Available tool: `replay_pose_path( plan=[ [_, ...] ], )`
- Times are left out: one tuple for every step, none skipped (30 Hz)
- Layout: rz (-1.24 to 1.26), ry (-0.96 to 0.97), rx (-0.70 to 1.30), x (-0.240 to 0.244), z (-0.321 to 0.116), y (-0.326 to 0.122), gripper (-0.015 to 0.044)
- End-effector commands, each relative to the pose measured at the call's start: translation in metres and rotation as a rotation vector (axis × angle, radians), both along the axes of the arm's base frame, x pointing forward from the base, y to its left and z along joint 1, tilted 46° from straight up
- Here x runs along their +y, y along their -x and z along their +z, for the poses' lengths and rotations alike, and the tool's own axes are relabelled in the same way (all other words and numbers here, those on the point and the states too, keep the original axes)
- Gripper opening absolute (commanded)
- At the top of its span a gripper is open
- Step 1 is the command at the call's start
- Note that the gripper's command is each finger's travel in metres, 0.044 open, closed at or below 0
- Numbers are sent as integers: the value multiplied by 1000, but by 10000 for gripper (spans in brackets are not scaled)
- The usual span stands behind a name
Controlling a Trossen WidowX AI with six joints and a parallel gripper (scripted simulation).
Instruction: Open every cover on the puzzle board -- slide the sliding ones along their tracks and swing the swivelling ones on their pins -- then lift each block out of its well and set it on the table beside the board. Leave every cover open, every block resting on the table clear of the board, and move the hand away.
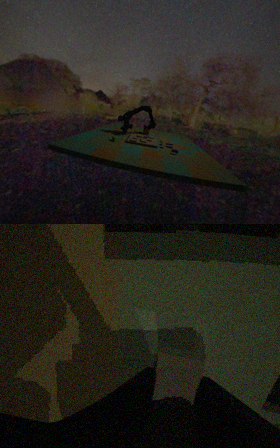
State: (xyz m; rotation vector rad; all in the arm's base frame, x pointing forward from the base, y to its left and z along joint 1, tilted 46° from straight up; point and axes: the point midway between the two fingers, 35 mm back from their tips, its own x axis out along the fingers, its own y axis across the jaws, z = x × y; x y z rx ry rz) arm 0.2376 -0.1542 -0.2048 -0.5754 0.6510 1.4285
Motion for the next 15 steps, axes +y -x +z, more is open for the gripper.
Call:
replay_pose_path(
  plan=[
    [0,1,-1,-1,0,0,133],
    [0,1,-1,-1,0,0,159],
    [0,1,-1,-1,0,0,185],
    [0,1,-1,-1,0,0,211],
    [0,1,-1,-1,0,0,238],
    [0,1,-1,-1,0,0,264],
    [0,1,-1,-1,0,0,290],
    [0,1,-1,-1,0,0,316],
    [0,1,-1,-1,0,0,342],
    [0,1,-1,-1,0,0,369],
    [0,1,-1,-1,0,0,395],
    [-2,2,0,-1,0,0,421],
    [-6,6,4,-2,0,0,440],
    [-13,12,10,-4,0,0,440],
    [-20,18,16,-6,1,0,440]
  ],
)
